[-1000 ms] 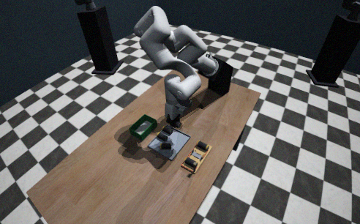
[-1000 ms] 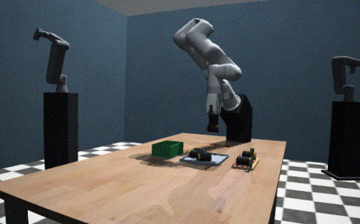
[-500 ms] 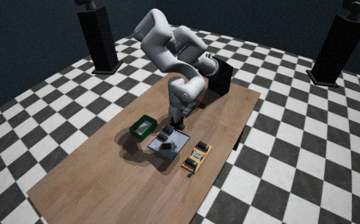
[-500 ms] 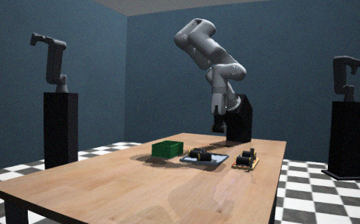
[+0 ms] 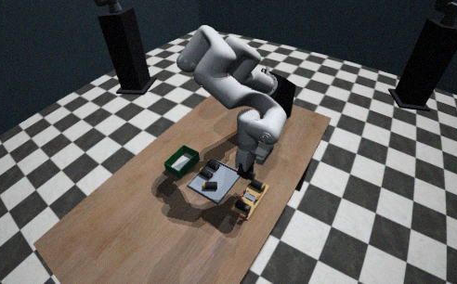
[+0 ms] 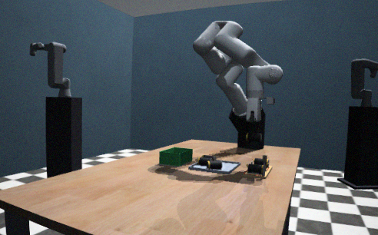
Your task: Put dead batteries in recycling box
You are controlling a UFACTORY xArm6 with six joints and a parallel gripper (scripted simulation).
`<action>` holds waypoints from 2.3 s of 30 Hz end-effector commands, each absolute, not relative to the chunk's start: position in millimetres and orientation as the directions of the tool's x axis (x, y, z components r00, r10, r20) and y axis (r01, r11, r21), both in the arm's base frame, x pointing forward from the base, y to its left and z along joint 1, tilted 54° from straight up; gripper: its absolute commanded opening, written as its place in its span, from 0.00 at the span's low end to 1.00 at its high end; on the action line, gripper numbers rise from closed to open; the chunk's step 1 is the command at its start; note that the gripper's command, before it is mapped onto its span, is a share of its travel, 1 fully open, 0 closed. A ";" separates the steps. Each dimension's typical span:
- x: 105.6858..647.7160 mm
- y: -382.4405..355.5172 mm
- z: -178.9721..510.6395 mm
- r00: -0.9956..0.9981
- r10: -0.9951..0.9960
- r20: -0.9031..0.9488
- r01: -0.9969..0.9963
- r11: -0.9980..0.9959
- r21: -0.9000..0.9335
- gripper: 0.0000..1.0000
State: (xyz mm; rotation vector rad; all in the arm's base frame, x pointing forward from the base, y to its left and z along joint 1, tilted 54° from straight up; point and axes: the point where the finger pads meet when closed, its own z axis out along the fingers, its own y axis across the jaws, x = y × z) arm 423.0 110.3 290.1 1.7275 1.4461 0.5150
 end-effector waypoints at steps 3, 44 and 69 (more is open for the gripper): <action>440.3 138.3 291.8 0.279 0.941 -0.192 0.624 -0.025 0.781 0.28; 491.6 116.4 250.6 0.279 0.941 -0.192 0.624 -0.025 0.781 0.28; 492.4 117.0 251.3 0.279 0.941 -0.192 0.624 -0.025 0.781 0.28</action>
